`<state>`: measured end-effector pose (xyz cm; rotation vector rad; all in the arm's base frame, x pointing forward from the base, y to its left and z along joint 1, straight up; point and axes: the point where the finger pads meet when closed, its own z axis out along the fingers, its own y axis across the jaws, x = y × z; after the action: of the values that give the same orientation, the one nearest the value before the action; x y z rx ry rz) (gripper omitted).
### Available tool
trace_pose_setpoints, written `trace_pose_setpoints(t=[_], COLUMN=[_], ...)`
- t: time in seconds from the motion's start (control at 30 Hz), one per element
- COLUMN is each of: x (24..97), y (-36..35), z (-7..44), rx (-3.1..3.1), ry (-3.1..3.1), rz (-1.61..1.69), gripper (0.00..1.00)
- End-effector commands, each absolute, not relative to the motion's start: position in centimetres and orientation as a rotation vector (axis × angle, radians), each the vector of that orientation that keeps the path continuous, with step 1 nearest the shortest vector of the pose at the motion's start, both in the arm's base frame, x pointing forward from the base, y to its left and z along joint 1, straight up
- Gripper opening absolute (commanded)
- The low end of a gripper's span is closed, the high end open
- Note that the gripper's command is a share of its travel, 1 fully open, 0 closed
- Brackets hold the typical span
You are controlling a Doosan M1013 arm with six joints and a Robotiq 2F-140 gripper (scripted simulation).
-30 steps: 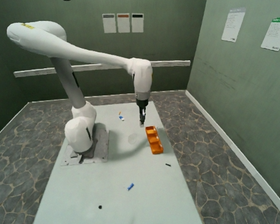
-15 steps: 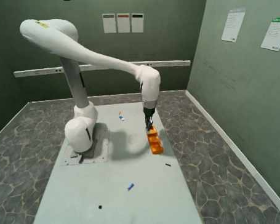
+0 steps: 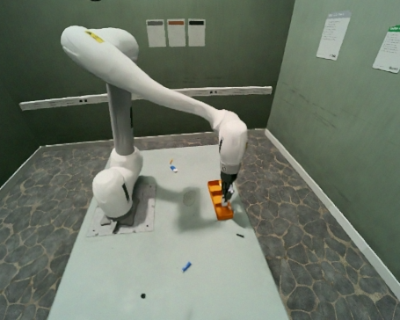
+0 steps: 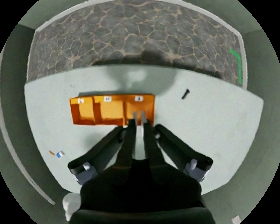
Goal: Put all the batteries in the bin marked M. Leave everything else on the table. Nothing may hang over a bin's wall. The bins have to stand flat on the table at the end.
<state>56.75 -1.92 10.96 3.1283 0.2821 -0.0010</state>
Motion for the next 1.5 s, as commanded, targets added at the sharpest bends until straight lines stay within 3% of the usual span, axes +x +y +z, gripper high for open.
trace_pose_setpoints(t=[0.0,0.83,1.47], x=[57.2,57.2,57.2], y=[-2.0,-2.1,-2.1], z=[10.8,4.9,4.8], rx=[3.129,3.129,3.129], ry=[0.283,0.283,0.283], rz=[0.002,0.002,0.002], gripper=[0.15,0.15,0.15])
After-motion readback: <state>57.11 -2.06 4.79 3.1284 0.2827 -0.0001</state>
